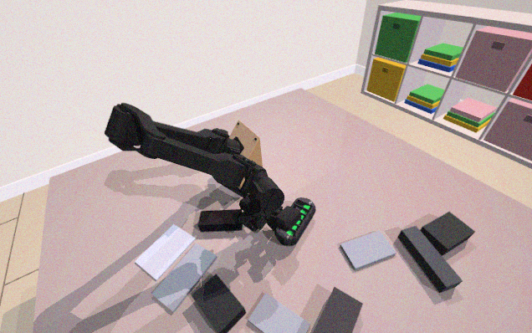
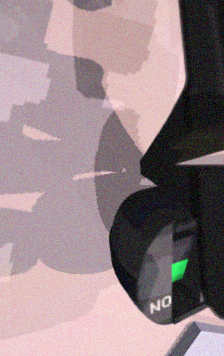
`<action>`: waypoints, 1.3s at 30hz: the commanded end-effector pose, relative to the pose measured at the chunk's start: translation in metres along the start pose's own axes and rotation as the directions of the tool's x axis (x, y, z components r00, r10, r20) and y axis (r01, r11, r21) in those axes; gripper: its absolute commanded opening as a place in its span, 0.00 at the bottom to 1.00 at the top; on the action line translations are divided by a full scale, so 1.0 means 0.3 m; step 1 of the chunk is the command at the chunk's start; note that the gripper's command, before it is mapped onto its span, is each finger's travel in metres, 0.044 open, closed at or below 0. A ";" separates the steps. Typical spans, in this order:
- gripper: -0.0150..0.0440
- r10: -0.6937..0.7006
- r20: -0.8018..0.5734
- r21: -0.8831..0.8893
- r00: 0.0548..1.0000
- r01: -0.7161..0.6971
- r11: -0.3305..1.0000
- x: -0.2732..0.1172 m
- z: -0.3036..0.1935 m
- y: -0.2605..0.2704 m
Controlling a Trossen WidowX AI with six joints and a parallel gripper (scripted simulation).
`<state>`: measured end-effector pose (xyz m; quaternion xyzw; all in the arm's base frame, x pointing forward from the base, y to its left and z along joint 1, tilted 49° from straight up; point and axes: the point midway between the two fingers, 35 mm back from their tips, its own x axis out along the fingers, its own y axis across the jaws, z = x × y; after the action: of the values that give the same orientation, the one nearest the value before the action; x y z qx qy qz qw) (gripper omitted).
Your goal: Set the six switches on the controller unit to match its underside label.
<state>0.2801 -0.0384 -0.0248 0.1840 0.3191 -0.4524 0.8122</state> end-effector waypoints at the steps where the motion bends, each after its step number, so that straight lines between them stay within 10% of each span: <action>1: 0.25 0.011 0.001 0.013 1.000 -0.011 1.000 0.004 0.007 0.035; 39: 0.25 0.009 -0.016 -0.046 1.000 -0.010 0.999 -0.158 0.027 0.079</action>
<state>0.2794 -0.0028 0.0125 0.1843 0.3194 -0.4493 0.8137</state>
